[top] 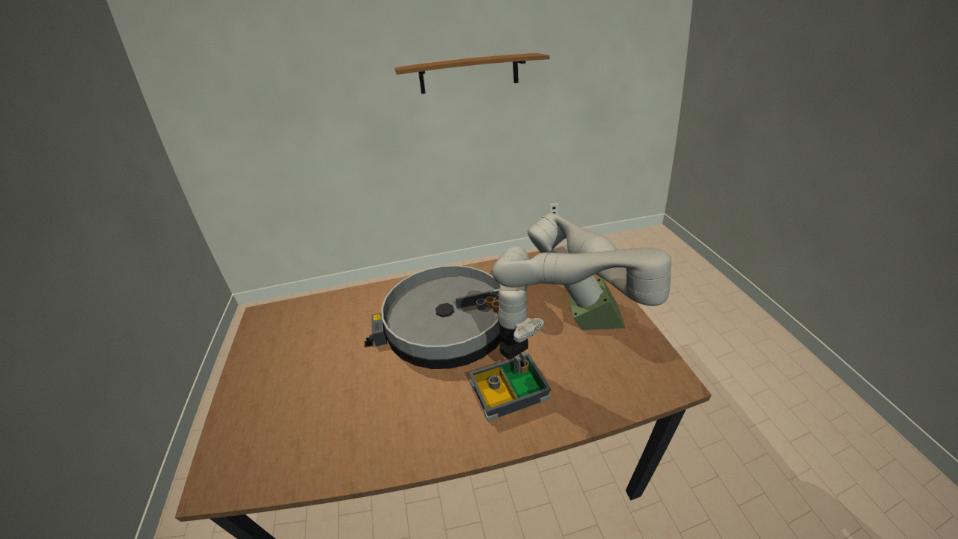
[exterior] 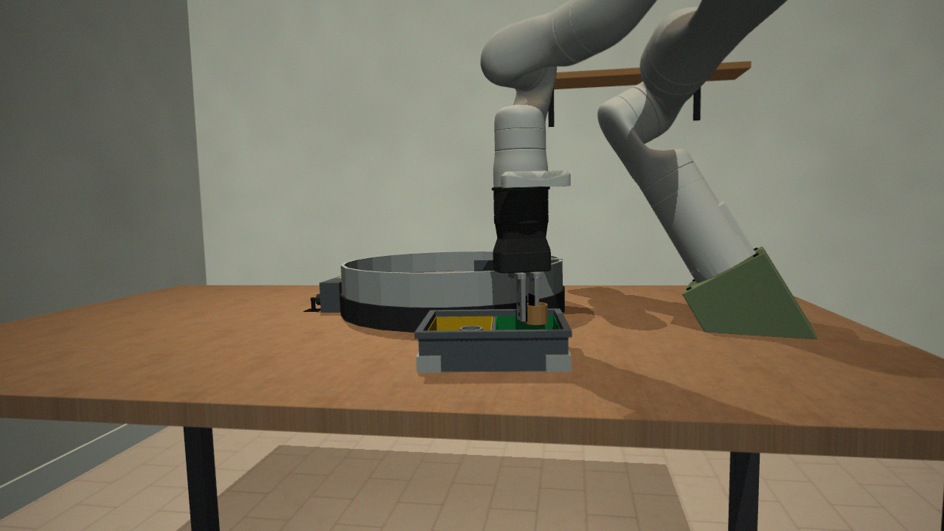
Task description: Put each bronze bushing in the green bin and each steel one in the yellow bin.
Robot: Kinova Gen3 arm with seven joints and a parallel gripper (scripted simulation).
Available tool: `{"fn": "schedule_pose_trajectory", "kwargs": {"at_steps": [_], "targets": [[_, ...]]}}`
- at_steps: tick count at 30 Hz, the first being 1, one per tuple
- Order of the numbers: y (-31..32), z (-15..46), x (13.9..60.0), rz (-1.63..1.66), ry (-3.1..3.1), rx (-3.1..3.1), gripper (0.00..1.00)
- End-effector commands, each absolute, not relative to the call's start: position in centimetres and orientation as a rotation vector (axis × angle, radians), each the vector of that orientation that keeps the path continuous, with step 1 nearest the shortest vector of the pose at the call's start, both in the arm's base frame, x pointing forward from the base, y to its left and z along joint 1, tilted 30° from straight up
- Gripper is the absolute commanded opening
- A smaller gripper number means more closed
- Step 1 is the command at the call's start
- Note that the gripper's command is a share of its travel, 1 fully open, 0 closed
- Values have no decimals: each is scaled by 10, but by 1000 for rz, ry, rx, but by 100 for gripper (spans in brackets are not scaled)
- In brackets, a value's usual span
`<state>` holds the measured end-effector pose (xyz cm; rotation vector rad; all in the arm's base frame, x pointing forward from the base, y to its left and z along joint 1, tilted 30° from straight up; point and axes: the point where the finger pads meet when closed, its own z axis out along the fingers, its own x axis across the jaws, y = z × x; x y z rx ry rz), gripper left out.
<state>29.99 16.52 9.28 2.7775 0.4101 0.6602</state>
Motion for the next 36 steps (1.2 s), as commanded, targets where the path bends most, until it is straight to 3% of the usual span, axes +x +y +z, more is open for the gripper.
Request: {"fn": "schedule_pose_trajectory", "kwargs": {"at_steps": [1, 36], "targets": [[164, 92, 300, 658, 407, 2776, 0], [160, 76, 309, 658, 406, 2776, 0]]}}
